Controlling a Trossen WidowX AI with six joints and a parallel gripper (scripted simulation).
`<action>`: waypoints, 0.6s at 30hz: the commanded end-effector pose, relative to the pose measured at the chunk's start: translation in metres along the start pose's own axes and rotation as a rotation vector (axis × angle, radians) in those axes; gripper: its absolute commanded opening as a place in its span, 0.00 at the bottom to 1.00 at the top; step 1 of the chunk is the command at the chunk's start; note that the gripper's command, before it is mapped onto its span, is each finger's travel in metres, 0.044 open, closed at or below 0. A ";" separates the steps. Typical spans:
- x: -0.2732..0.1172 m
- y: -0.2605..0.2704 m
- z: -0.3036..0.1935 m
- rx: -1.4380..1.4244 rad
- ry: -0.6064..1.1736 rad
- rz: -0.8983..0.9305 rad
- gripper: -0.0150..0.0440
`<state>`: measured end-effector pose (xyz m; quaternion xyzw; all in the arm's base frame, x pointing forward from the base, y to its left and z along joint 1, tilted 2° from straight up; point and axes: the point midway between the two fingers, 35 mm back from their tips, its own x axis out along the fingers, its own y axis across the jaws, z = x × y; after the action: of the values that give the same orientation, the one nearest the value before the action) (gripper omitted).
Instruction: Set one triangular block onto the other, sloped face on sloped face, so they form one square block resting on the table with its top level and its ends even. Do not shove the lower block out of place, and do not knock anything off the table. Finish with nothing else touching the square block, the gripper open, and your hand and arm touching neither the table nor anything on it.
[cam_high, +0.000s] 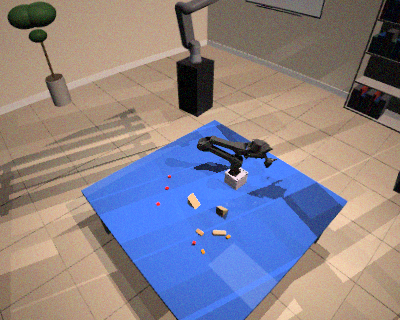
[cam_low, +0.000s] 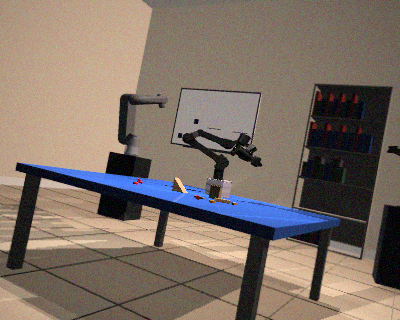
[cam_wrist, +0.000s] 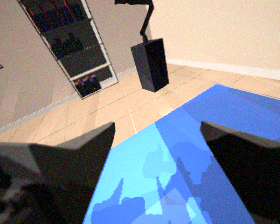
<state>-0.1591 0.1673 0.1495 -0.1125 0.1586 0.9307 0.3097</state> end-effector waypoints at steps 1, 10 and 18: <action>0.000 -0.002 0.001 -0.002 0.002 -0.008 0.98; -0.031 -0.103 0.022 -0.086 0.156 -0.382 1.00; -0.099 -0.193 0.021 -0.083 0.363 -0.644 1.00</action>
<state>-0.0028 0.2628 0.1592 -0.2962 0.1171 0.7873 0.5279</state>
